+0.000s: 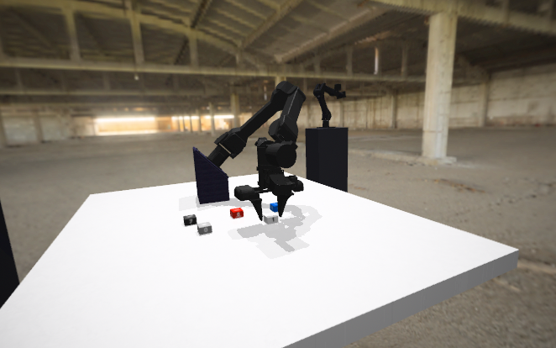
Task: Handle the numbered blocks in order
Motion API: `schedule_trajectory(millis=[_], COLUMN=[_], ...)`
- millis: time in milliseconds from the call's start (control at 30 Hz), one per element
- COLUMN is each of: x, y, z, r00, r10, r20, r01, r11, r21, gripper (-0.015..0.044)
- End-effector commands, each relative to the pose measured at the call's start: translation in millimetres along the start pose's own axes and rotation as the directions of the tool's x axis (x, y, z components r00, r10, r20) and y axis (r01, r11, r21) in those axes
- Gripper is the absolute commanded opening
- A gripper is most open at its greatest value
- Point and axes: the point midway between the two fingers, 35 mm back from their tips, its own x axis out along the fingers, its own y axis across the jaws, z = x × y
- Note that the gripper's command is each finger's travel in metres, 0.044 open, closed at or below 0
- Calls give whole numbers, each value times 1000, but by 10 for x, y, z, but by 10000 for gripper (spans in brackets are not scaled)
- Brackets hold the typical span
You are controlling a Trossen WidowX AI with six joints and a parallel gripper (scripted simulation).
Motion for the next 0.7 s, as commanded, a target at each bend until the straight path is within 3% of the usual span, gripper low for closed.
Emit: schedule_trajectory(millis=[0,433,500,667], x=[4,-358,-460,-1139], y=[-3,-5,-13,-11], z=[0,2,15,7], r00=[1000,1000,1000,1000], r10=[-1,-2,-5,-7], r20=[0,0,1,-1], r01=[1,2,5,7], r11=[1000,1000,1000,1000], r21=[4,3,4,4], gripper=[383,400,348,216])
